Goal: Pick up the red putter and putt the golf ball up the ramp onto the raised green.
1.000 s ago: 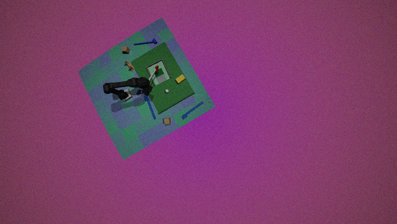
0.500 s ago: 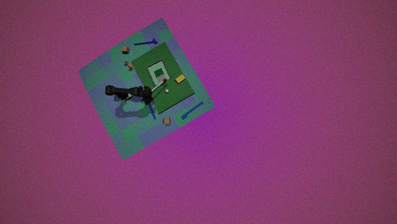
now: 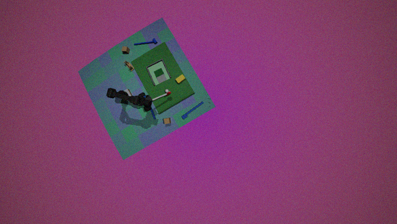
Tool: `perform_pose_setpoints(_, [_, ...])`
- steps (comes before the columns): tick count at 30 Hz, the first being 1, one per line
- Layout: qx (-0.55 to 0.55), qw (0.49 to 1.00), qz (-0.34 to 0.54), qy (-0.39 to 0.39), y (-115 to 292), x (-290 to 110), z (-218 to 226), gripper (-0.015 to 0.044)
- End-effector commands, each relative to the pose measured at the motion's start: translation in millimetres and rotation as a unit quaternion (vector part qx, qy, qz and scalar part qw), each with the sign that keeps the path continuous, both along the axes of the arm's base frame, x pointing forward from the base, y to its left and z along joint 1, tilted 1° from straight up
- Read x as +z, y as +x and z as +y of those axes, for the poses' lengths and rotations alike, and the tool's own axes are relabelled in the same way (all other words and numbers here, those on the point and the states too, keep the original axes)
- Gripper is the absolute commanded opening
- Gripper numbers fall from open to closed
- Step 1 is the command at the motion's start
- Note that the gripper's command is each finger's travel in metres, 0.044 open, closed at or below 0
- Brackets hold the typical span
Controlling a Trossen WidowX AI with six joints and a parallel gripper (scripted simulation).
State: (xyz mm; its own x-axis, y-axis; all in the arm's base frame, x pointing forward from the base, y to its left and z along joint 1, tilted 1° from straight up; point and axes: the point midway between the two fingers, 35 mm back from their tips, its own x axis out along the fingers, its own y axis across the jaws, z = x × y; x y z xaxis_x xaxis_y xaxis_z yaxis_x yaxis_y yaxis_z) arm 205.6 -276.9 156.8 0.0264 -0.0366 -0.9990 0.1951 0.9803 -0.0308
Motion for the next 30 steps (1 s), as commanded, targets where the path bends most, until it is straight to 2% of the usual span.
perform_pose_setpoints(1, [-0.008,1.000,-0.002,-0.002,0,1,-3,0.0000])
perform_pose_setpoints(12, [-0.008,1.000,-0.002,-0.002,1,-35,-5,0.0000])
perform_pose_setpoints(30, [-0.008,1.000,-0.002,-0.002,1,-59,-6,0.0000])
